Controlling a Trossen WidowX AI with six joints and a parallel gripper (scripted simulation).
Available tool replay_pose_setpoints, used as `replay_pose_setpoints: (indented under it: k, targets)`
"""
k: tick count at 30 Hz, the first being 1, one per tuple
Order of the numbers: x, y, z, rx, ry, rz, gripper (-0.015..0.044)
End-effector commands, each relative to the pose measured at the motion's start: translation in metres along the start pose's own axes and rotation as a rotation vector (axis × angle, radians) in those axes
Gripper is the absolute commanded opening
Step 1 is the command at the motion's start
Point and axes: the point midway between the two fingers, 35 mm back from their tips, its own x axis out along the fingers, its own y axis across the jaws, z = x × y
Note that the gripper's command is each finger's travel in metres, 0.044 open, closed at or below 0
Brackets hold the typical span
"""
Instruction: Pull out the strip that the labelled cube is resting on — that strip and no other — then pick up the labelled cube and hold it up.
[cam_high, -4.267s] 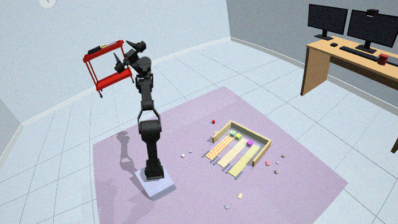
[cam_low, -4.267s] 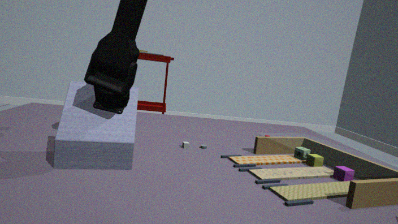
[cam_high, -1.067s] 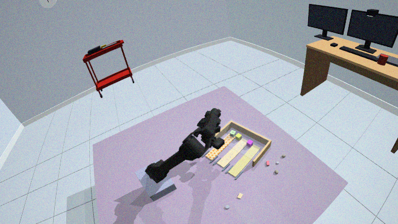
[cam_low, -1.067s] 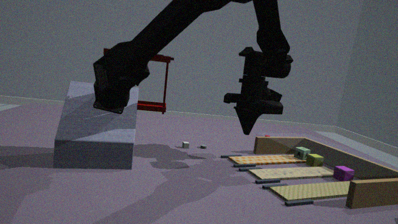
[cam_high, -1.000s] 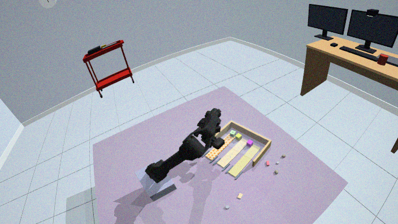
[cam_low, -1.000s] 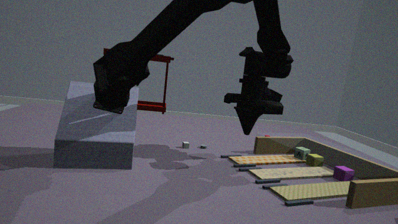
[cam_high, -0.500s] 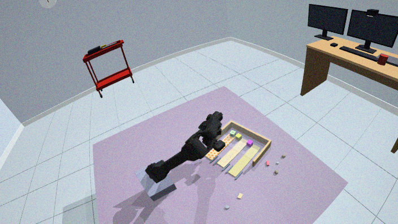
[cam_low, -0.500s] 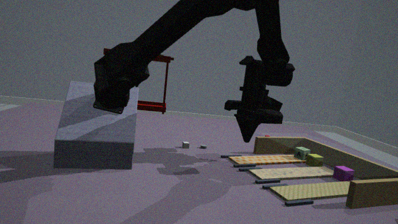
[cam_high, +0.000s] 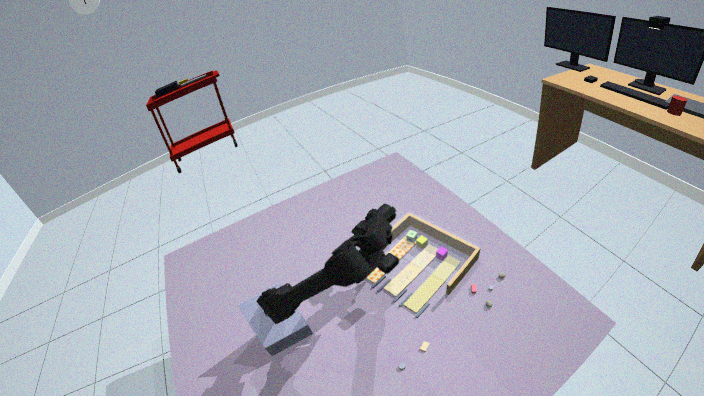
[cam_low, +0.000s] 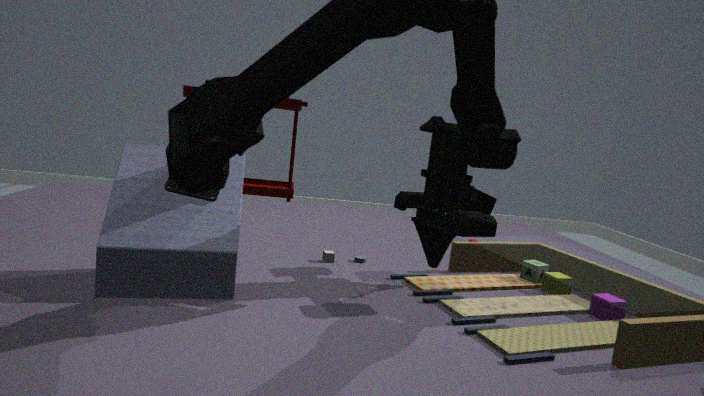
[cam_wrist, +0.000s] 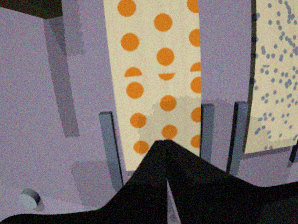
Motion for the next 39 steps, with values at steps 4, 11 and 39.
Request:
replay_pose_setpoints:
  k: [4,11,39]
  targets:
    - [0.013,0.000,-0.003,-0.008,0.005,-0.006,0.0000]
    - [0.024,-0.001,-0.005,-0.008,0.005,-0.008,0.0000]
    - [0.025,-0.002,-0.005,-0.008,0.005,-0.008,0.0000]
